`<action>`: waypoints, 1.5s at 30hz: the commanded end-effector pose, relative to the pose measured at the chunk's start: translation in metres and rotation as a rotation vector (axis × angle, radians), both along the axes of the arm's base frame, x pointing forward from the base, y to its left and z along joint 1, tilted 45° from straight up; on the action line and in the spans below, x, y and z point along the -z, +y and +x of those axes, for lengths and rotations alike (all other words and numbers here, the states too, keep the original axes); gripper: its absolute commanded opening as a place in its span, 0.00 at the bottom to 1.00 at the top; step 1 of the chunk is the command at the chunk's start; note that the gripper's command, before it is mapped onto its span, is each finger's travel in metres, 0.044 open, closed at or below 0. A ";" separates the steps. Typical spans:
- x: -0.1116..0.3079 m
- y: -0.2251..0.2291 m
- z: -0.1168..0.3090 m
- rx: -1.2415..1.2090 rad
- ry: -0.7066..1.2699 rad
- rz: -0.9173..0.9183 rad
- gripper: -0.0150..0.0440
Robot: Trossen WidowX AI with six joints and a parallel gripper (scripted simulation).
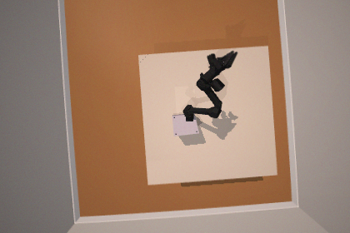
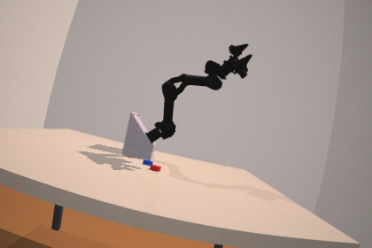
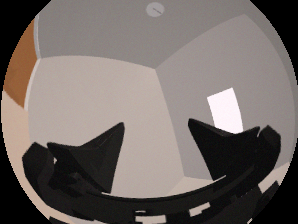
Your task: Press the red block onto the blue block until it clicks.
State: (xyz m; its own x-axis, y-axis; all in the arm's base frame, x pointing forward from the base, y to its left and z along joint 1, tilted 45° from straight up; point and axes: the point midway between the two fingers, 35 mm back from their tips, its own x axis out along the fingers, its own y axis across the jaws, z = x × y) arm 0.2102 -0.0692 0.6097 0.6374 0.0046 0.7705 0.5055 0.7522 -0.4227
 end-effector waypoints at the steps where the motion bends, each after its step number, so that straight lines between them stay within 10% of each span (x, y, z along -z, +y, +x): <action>1: 0.000 0.000 0.000 0.000 0.000 0.000 0.98; 22: -0.056 0.092 -0.187 0.958 -0.557 -0.571 1.00; 45: 0.044 0.355 -0.188 1.909 -1.418 -1.287 1.00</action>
State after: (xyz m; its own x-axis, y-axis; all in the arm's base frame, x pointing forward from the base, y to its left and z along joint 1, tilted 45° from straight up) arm 0.0024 0.2501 0.5944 -0.0064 0.7179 0.6961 0.3121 -0.6599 0.6835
